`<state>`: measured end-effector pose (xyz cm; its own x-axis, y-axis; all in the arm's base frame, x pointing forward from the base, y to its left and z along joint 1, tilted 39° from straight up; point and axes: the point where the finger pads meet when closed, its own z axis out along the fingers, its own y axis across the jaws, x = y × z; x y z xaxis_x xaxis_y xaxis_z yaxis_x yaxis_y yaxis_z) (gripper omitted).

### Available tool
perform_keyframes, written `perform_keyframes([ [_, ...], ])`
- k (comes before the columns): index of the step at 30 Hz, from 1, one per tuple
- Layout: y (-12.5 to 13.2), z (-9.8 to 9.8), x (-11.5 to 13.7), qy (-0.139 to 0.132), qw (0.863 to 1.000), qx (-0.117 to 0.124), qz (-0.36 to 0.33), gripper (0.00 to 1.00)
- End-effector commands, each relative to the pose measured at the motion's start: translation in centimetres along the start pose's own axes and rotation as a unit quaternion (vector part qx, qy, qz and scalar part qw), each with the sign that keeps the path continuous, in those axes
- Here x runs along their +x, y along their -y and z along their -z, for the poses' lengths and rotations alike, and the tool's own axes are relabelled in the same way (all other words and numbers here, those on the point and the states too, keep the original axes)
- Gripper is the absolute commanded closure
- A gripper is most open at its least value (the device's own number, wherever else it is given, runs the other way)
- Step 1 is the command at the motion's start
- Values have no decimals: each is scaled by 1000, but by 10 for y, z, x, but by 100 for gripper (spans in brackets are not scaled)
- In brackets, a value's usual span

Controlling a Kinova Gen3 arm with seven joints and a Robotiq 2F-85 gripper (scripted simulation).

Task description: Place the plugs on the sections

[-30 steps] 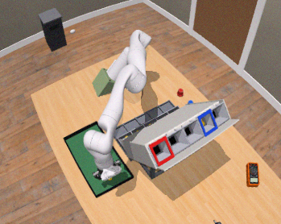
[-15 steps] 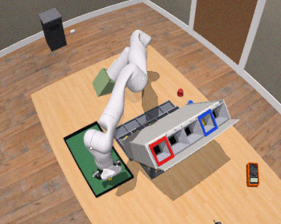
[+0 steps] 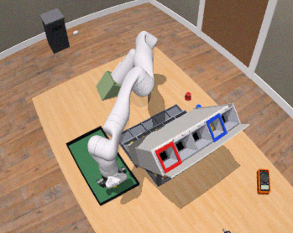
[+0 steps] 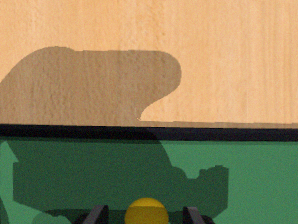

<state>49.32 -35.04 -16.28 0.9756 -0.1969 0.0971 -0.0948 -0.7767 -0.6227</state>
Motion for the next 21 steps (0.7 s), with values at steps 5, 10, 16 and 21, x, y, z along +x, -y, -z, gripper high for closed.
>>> perform_keyframes([
  [5, 0, -6, 0, -1, 1000, -1, 0, 50],
  [10, 0, -6, 0, -1, 1000, -1, 0, 50],
  [16, 0, -6, 0, -1, 1000, -1, 0, 50],
  [21, 0, -14, 1, -1, 1000, -1, 0, 50],
])
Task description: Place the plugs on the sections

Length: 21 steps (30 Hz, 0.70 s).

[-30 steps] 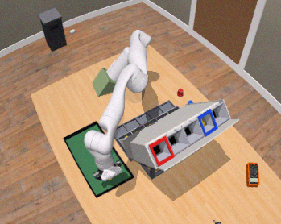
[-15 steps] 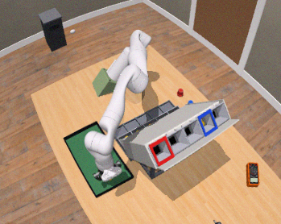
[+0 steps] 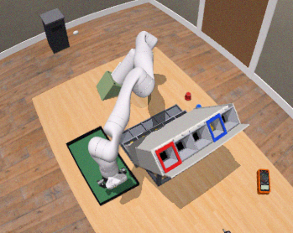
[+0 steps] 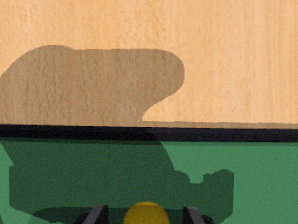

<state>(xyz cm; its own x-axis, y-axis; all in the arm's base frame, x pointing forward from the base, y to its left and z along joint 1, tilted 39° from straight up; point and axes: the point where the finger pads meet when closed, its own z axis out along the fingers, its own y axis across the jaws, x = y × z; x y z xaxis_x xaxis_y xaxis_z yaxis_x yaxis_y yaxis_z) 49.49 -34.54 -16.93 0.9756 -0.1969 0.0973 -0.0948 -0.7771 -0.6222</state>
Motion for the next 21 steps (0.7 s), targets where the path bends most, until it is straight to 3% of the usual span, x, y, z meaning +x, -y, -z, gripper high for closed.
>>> perform_keyframes([
  [1, 0, -6, 1, -1, 1000, -1, 0, 50],
  [16, 0, -6, 1, -1, 1000, -1, 0, 50],
  [17, 0, -6, 1, -1, 1000, -1, 0, 100],
  [21, 0, -6, 1, -1, 1000, -1, 0, 100],
])
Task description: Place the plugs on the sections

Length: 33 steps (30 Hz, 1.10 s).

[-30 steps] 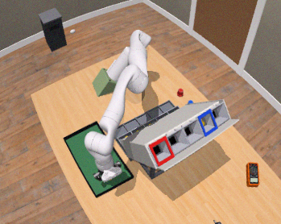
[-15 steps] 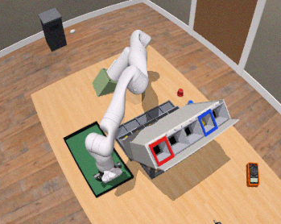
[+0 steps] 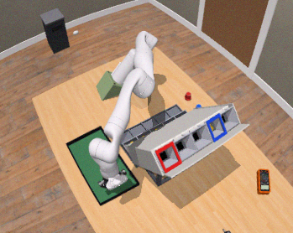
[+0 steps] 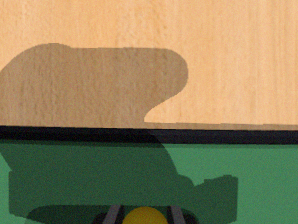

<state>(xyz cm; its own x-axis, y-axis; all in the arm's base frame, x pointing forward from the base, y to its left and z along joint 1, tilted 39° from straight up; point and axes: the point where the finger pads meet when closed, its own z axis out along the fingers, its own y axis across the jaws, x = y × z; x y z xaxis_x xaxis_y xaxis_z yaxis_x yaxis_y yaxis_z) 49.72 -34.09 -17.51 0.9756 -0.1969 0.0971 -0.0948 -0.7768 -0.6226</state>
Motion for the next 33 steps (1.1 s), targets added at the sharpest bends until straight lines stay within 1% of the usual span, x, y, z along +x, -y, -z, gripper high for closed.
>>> perform_keyframes([
  [1, 0, 2, 1, -1, 1000, -1, 0, 100],
  [29, 0, 2, 1, -1, 1000, -1, 0, 100],
  [30, 0, 72, 0, -1, 1000, -1, 0, 100],
  [32, 0, 78, 0, -1, 1000, -1, 0, 100],
  [33, 0, 87, 0, -1, 1000, -1, 0, 100],
])
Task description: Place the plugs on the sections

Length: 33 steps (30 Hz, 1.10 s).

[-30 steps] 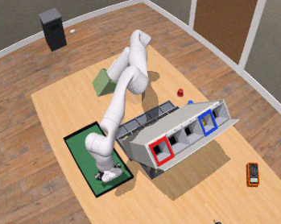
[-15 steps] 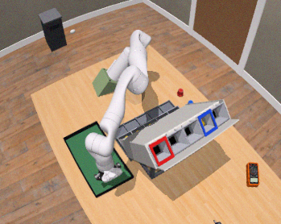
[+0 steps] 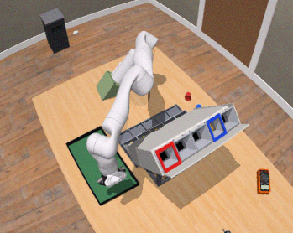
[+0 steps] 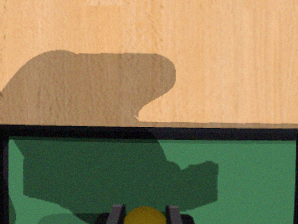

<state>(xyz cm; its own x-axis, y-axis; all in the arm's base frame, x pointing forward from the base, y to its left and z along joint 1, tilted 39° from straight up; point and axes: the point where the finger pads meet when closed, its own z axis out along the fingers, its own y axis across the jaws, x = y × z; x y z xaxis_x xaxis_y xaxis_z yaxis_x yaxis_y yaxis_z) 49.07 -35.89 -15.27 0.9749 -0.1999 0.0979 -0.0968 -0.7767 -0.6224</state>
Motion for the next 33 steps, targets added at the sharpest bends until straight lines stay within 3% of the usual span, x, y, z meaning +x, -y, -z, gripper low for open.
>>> perform_keyframes([
  [1, 0, 72, 1, 0, 1000, -1, 1, 100],
  [3, 1, 104, 1, 0, 1000, -1, 1, 100],
  [13, 1, 106, 1, 0, 1000, -1, 1, 100],
  [14, 1, 125, -67, 0, 1000, 0, 2, 100],
  [17, 2, 130, -75, 0, 1000, 0, 2, 100],
  [23, 1, 146, -135, 0, 1000, 0, 2, 100],
  [33, 1, 146, -134, 0, 1000, -1, 2, 100],
])
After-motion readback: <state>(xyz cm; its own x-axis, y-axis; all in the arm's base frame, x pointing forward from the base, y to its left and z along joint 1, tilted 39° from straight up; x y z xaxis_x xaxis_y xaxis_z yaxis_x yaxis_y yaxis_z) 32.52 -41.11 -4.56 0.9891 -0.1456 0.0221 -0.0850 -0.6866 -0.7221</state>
